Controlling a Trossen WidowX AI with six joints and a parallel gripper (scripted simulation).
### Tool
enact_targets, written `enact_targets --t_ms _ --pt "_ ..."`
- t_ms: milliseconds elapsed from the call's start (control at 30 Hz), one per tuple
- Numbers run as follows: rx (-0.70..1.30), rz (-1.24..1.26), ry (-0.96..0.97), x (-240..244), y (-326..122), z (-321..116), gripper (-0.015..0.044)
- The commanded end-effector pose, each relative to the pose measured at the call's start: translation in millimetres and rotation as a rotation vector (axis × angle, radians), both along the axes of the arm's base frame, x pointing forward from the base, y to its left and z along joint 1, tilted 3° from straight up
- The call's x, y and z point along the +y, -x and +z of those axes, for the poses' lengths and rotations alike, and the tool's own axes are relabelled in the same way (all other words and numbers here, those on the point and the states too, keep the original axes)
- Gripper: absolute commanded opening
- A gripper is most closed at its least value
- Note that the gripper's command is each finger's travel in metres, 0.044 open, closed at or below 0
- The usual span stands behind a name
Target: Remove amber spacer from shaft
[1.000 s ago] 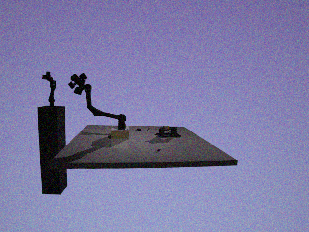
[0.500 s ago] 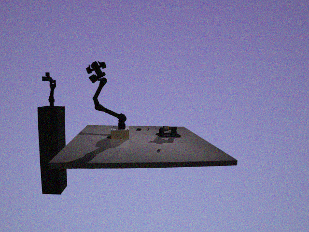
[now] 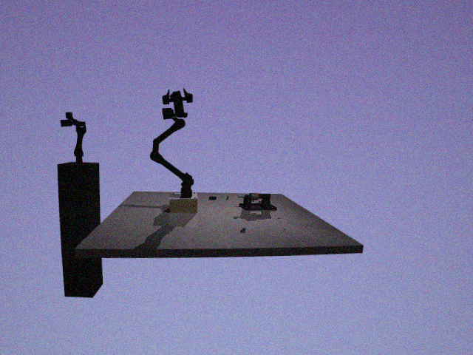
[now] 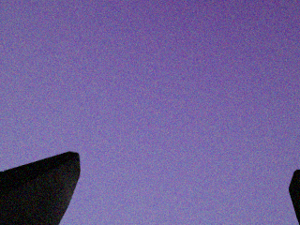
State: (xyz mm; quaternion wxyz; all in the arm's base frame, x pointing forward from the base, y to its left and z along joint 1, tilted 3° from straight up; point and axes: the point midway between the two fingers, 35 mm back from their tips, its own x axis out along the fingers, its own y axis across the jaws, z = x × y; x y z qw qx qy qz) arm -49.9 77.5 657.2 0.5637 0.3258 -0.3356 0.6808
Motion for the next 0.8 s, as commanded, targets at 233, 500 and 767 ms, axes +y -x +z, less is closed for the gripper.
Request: enact_targets --t_ms 233,500,767 --pt "0.279 -0.184 -0.045 23.4 -167.3 -37.0 0.044" --pt "0.489 -0.373 -0.005 45.7 -280.4 -105.3 0.044" --pt "0.687 -0.585 0.115 67.4 -370.1 -203.3 0.044"
